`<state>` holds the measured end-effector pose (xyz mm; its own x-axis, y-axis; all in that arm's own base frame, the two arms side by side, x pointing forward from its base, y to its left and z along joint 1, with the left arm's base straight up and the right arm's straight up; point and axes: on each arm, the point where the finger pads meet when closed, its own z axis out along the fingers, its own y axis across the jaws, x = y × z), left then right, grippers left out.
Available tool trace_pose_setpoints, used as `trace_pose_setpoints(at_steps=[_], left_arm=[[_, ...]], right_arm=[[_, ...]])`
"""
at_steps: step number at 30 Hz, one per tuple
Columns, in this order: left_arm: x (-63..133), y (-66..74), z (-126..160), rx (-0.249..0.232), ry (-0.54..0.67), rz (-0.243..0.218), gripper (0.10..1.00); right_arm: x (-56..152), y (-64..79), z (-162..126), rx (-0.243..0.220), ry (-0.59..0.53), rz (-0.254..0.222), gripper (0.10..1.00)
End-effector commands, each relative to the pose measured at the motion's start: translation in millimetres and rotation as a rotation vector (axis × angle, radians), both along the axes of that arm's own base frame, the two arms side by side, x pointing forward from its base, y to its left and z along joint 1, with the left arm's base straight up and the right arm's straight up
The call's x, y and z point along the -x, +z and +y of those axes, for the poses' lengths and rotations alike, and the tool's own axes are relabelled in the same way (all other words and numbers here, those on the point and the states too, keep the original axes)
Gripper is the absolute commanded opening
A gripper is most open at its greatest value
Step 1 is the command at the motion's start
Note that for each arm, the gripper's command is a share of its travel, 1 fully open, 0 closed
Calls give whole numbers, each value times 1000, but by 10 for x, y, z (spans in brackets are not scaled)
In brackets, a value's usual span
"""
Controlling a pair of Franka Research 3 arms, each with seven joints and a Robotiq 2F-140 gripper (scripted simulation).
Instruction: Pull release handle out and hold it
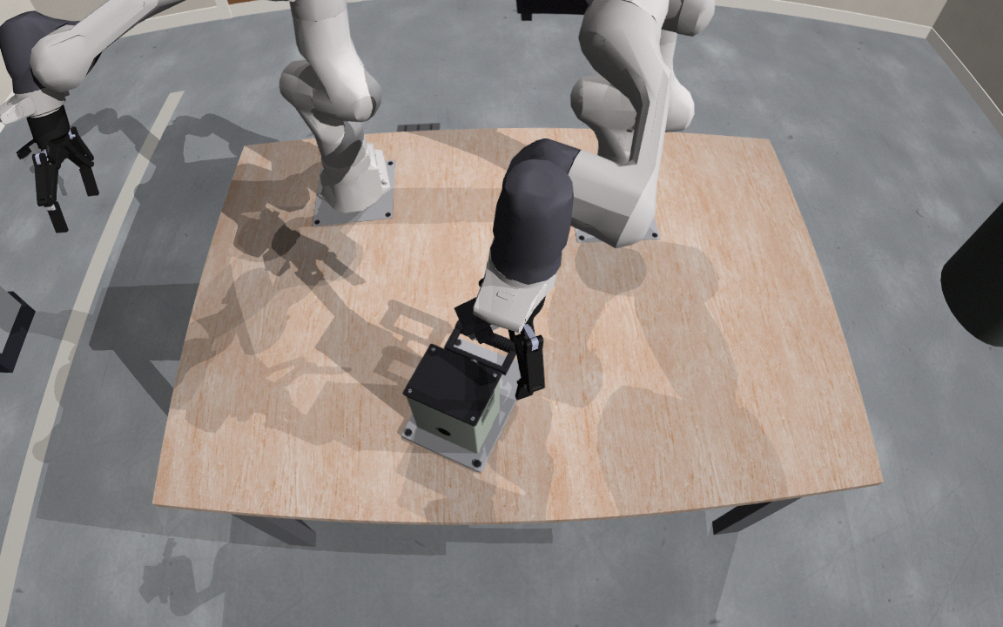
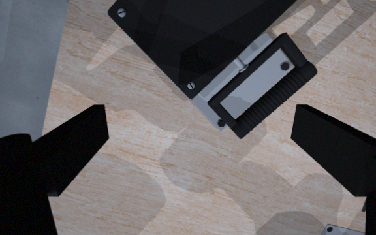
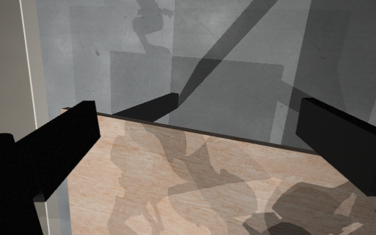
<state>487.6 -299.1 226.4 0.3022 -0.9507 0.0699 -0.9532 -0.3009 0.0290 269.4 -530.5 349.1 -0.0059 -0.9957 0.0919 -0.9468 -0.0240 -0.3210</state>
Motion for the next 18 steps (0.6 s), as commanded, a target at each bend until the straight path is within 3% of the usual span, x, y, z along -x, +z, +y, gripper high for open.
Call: trace_pose_setpoints(at_steps=[1,3,5,7,9,12,18], left_arm=[[37,8,-30,1,-99,-13,1000],[37,8,-30,1,-99,-13,1000],[391,-44,-151,-21,-324,-22,1000],[696,-98,-222,-37,-387,-19,1000],[883,-137,-252,-54,-466,-16,1000],[976,-157,-262,-71,-593,-20,1000],[978,-158,-262,-72,-787,-34,1000]], right_arm=[[176,-10,-2,-47,-84,27,1000],[176,-10,-2,-47,-84,27,1000],[334,26,-58,-57,-125,42,1000],[422,45,-87,-63,-148,50,1000],[513,65,-115,-69,-172,59,1000],[652,96,-154,-78,-207,71,1000],[931,156,-220,-96,-280,96,1000]])
